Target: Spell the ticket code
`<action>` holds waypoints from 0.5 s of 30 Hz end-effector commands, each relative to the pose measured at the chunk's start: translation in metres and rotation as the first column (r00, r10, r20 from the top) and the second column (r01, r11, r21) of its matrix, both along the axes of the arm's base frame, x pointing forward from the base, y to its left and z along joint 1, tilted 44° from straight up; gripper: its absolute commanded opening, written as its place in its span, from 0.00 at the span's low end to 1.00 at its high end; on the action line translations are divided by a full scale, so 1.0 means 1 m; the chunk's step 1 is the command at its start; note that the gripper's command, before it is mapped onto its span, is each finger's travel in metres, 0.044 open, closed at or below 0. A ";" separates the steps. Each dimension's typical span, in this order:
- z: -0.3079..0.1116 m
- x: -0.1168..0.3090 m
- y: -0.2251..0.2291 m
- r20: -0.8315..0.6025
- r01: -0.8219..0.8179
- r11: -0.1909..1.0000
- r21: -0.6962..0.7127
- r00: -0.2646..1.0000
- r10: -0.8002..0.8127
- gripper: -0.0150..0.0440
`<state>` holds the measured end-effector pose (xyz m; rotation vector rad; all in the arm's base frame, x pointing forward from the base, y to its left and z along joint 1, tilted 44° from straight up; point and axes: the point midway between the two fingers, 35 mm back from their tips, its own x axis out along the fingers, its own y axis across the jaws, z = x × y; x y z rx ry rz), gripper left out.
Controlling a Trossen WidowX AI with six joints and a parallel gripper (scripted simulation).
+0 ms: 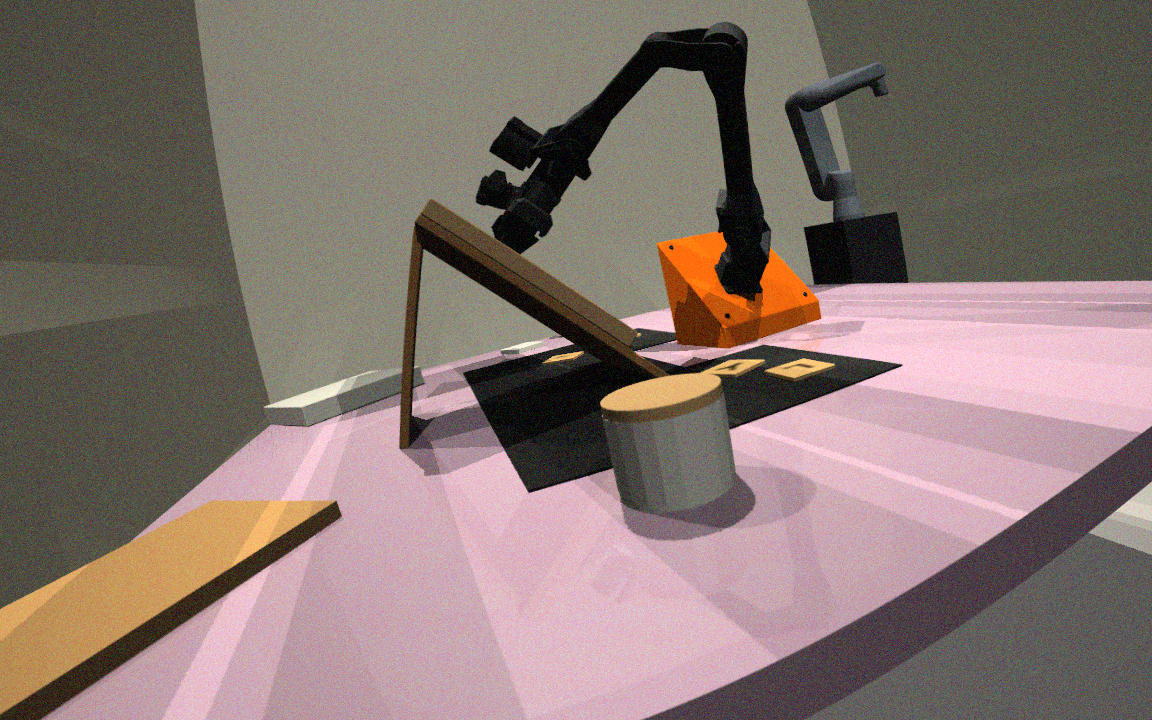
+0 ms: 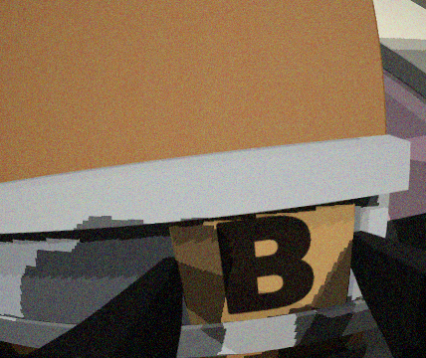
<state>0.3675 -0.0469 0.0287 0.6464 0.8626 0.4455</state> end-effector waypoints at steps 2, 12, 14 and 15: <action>0.001 -0.001 0.004 -0.006 0.001 1.000 0.000 1.000 -0.001 0.25; 0.006 -0.002 0.009 -0.007 0.001 1.000 0.000 1.000 -0.001 0.25; 0.007 -0.002 0.010 -0.007 0.001 1.000 0.000 1.000 -0.001 0.25; 0.008 -0.002 0.010 -0.007 0.001 1.000 0.000 1.000 -0.001 0.25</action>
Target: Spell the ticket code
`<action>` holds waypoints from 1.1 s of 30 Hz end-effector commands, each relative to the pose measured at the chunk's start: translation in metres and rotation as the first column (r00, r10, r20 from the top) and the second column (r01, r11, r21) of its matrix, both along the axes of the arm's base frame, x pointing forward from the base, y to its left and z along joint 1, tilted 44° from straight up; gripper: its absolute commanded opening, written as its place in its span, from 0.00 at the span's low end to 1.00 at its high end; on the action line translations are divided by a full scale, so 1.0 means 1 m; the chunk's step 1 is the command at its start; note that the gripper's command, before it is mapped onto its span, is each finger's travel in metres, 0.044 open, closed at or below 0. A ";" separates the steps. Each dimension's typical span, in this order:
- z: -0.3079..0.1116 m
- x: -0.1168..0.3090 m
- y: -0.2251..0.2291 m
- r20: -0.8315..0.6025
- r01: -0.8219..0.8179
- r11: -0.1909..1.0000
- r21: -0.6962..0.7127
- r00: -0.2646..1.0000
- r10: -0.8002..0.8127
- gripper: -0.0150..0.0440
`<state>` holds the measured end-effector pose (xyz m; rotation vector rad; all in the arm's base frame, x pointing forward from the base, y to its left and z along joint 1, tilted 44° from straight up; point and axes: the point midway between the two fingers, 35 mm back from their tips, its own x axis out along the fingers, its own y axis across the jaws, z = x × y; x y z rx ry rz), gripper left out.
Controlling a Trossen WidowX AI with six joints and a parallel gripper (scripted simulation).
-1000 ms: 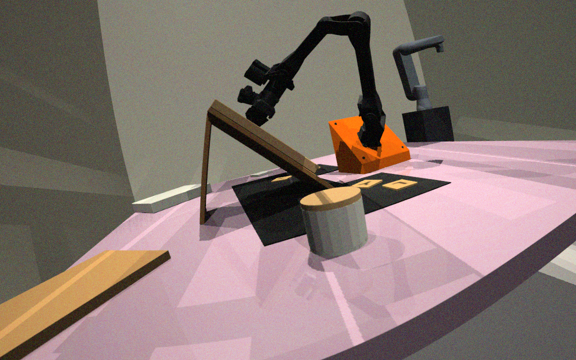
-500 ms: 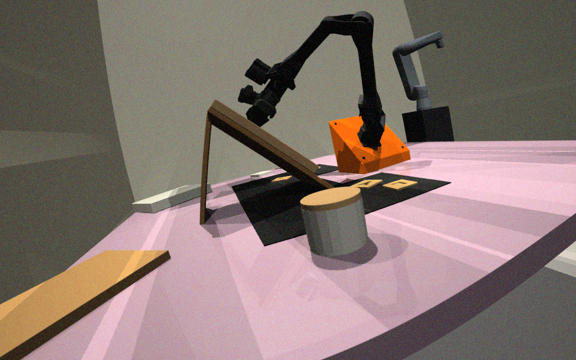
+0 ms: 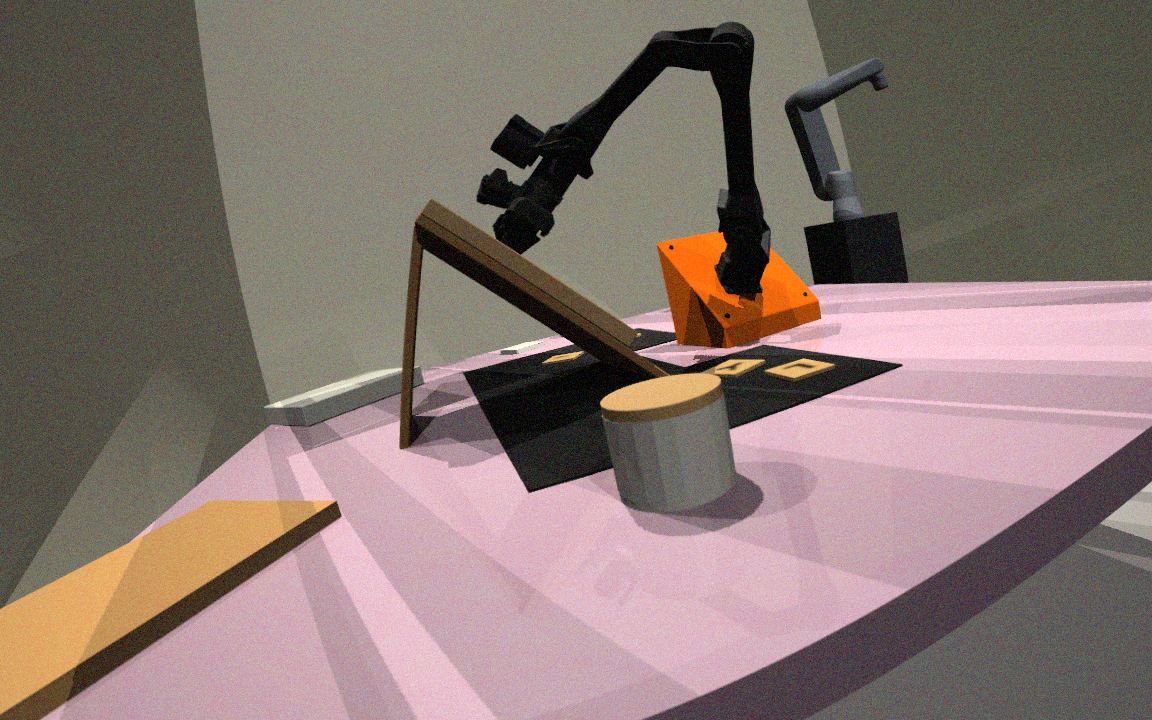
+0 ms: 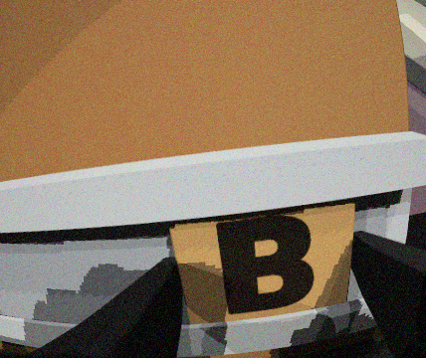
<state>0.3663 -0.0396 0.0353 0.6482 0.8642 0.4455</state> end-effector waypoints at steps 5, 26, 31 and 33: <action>0.003 -0.001 0.005 -0.005 0.001 1.000 -0.001 1.000 -0.001 0.25; 0.014 -0.002 0.015 -0.005 0.001 1.000 0.000 1.000 -0.001 0.25; 0.016 -0.002 0.018 -0.005 0.001 1.000 0.000 1.000 -0.001 0.25; 0.017 -0.002 0.019 -0.005 0.001 1.000 0.000 1.000 -0.001 0.25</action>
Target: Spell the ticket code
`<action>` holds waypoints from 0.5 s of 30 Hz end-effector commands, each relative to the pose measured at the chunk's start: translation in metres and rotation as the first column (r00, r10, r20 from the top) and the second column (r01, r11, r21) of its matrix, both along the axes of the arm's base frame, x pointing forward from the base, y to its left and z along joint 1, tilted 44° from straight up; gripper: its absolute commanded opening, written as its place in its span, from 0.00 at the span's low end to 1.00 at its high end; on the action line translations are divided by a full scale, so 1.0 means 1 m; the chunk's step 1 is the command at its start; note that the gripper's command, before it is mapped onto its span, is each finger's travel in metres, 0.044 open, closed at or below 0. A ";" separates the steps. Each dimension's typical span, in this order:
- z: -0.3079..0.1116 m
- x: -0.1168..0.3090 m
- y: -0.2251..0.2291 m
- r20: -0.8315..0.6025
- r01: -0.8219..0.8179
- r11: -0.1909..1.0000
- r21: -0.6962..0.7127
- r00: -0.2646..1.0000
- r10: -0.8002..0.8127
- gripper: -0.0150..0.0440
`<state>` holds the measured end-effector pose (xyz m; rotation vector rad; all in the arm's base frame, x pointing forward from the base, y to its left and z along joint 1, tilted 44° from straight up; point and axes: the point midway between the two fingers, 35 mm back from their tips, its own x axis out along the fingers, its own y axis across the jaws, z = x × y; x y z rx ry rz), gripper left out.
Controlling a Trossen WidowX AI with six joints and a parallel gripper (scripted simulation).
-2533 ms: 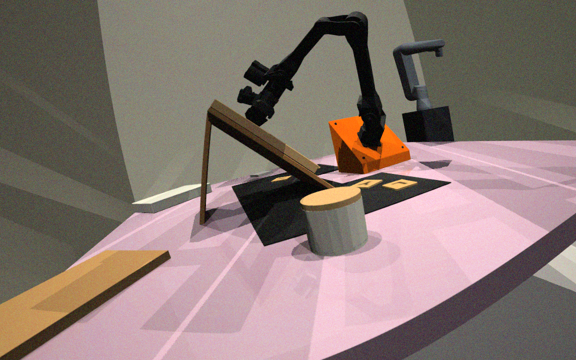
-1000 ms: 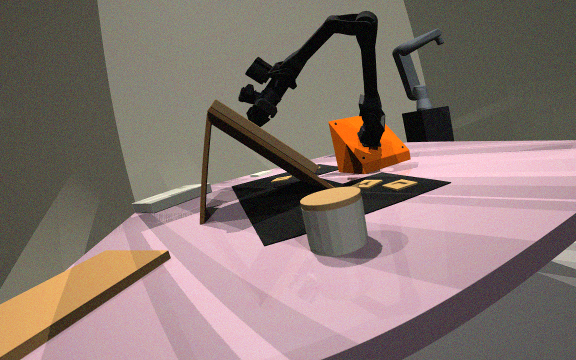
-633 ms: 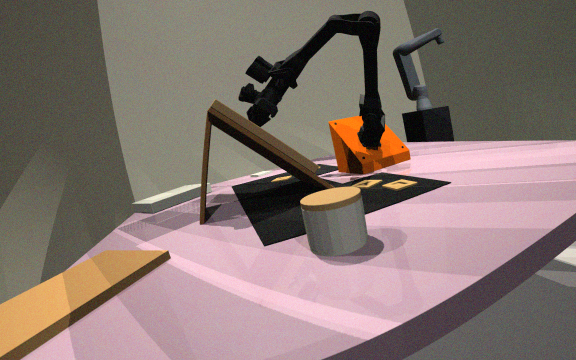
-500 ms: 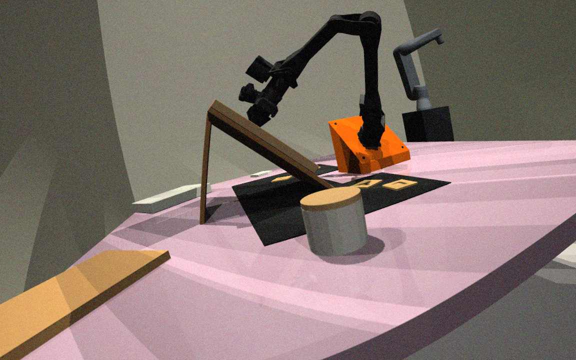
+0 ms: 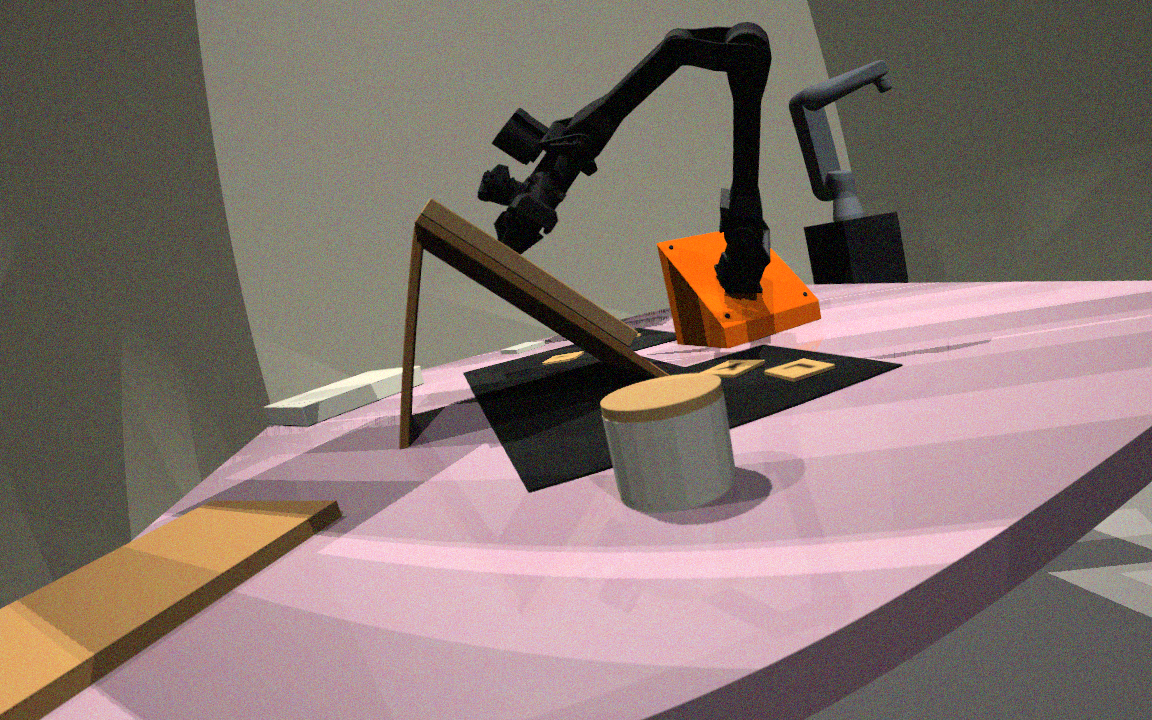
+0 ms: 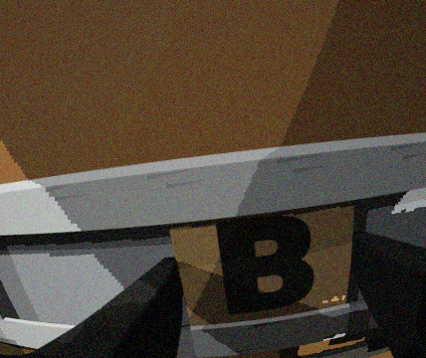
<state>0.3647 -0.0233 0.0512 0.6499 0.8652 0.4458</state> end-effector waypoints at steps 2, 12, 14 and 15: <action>0.002 -0.001 0.004 -0.004 0.001 1.000 -0.001 1.000 -0.001 0.25; 0.007 -0.001 0.009 -0.004 0.001 1.000 -0.001 1.000 -0.001 0.25; 0.008 -0.002 0.010 -0.004 0.001 1.000 0.000 1.000 -0.001 0.25; 0.008 -0.002 0.010 -0.004 0.001 1.000 0.000 1.000 -0.001 0.25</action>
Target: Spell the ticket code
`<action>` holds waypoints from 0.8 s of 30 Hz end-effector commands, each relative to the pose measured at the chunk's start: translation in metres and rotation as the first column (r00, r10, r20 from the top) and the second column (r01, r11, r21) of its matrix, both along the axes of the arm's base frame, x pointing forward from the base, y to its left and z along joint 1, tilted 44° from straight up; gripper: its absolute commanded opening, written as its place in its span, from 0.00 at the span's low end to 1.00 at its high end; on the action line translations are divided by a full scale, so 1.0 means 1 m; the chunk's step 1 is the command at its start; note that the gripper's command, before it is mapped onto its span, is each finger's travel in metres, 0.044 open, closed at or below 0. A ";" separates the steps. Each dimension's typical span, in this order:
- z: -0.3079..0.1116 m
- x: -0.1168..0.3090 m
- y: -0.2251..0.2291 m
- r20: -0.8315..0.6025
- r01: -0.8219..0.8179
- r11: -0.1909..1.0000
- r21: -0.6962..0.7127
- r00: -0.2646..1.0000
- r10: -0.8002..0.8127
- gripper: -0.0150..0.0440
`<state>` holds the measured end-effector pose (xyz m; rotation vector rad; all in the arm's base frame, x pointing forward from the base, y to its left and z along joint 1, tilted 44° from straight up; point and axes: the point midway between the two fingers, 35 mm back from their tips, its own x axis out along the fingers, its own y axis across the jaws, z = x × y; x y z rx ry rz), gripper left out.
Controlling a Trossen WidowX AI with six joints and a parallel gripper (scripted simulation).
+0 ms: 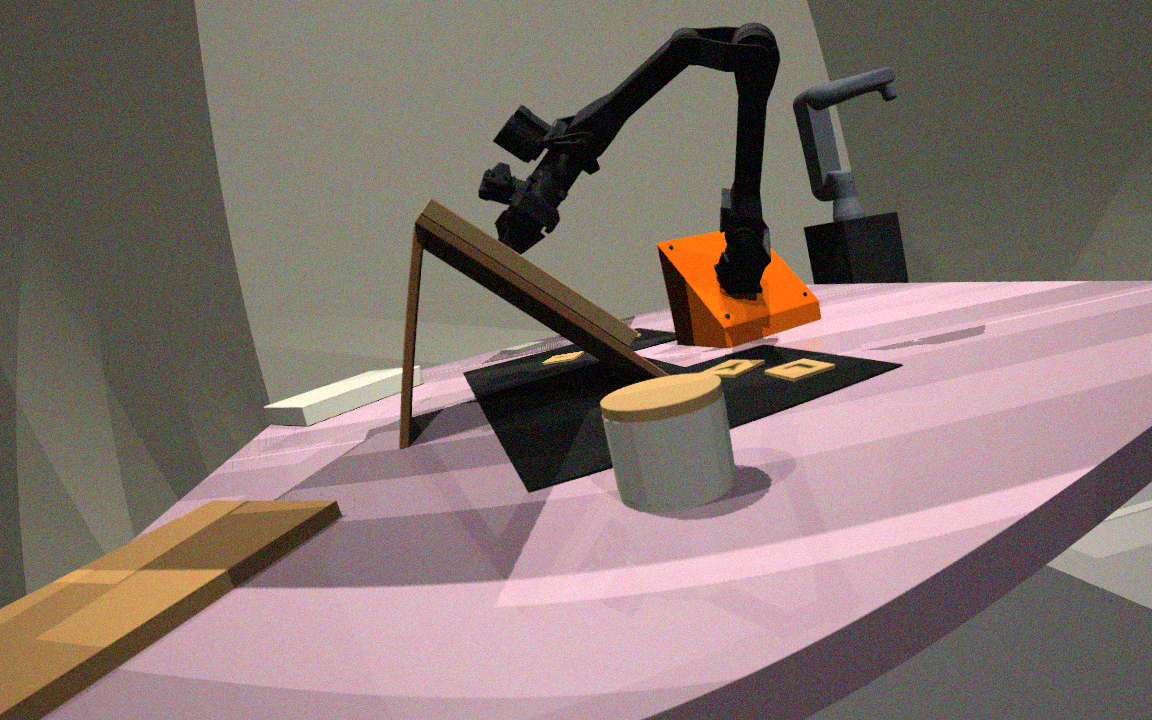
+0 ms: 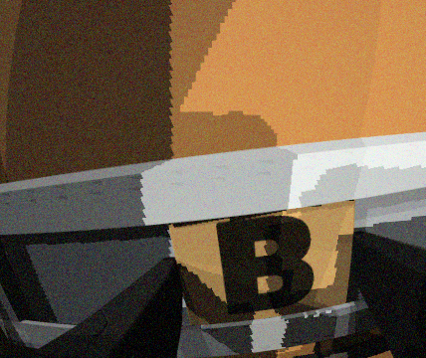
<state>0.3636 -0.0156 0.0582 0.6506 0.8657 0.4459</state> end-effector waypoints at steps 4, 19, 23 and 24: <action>0.003 -0.001 0.005 -0.004 0.001 1.000 -0.001 1.000 -0.001 0.25; 0.010 -0.002 0.012 -0.004 0.001 1.000 0.000 1.000 -0.001 0.25; 0.012 -0.002 0.015 -0.004 0.001 1.000 0.000 1.000 -0.001 0.25; 0.013 -0.002 0.015 -0.004 0.001 1.000 0.000 1.000 -0.001 0.25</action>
